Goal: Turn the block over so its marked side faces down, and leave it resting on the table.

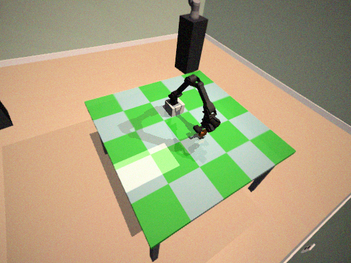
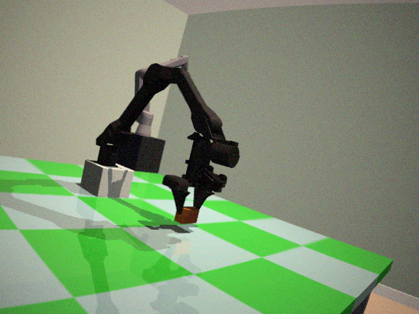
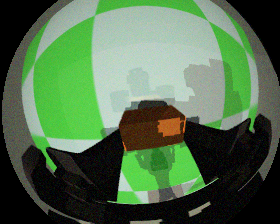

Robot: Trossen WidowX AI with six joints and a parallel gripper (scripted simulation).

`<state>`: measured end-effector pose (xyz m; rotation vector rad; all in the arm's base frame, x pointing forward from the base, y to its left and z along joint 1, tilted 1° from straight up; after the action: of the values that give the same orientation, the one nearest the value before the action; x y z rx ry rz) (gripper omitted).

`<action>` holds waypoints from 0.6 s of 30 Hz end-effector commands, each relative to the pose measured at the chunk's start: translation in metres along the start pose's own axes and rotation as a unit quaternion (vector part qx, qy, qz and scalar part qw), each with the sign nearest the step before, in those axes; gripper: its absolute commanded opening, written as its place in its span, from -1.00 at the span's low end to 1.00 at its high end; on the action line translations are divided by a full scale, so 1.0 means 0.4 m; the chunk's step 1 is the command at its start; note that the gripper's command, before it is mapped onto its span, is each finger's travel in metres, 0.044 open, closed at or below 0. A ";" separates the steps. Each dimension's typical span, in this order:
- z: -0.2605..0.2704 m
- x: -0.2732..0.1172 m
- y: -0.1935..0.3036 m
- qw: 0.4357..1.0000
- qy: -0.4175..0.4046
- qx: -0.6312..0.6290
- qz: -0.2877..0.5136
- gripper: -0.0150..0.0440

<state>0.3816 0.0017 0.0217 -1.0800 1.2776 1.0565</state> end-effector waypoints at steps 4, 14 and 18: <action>0.002 0.004 0.000 0.999 -0.002 -0.004 -0.034 -0.49; 0.003 0.026 0.007 0.994 -0.005 -0.005 -0.110 -0.49; 0.003 0.031 0.013 0.990 -0.007 -0.005 -0.141 -0.49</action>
<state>0.3775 0.0037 0.0081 -1.1932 1.1121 0.9007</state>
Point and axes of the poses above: the point midway between the two fingers, 35 mm back from their tips, its own x axis out along the fingers, its own z axis across the jaws, y = z × x, the point moved 3 cm from there along -x, back along the fingers, and after that the axes turned 3 degrees about x, right-handed, at the moved point
